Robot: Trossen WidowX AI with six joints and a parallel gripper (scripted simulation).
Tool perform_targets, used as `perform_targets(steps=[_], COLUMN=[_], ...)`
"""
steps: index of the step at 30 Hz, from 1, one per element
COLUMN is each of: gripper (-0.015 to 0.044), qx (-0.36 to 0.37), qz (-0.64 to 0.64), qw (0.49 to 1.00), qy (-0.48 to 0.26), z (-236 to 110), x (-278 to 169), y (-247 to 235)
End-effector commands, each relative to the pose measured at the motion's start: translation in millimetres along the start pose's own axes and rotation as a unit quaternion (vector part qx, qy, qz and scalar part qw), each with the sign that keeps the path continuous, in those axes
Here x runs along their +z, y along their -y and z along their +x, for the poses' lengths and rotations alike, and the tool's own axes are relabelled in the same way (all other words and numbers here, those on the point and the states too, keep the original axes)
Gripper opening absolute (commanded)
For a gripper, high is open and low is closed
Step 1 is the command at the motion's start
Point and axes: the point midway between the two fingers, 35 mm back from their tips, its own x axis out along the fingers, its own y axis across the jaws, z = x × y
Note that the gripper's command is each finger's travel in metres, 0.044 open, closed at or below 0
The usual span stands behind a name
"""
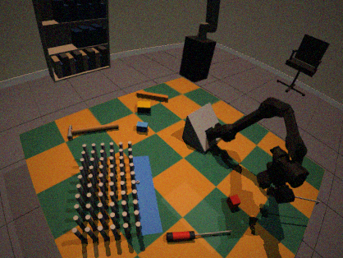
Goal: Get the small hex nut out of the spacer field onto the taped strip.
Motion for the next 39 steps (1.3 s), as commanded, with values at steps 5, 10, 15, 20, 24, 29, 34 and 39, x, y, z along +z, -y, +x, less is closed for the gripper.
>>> perform_targets(steps=[5,10,15,20,24,29,34,39], gripper=[0.0,0.0,0.0,0.0,0.0,0.0,0.0,0.0], qx=[0.0,0.0,0.0,0.0,0.0,0.0,0.0,0.0], qz=[0.0,0.0,0.0,0.0,-0.001,-0.001,-0.001,-0.001], qw=[1.0,1.0,1.0,1.0,1.0,1.0,1.0,1.0], qy=[0.0,0.0,0.001,0.001,0.001,0.001,0.001,0.002], z=[4.6,7.5,10.3,13.2,15.5,18.4,21.3,24.2], x=[1.9,3.6,5.2,6.9,8.1,9.7,11.2,12.7], y=[-0.2,-0.2,-0.2,-0.1,0.0,0.2,0.3,0.6])
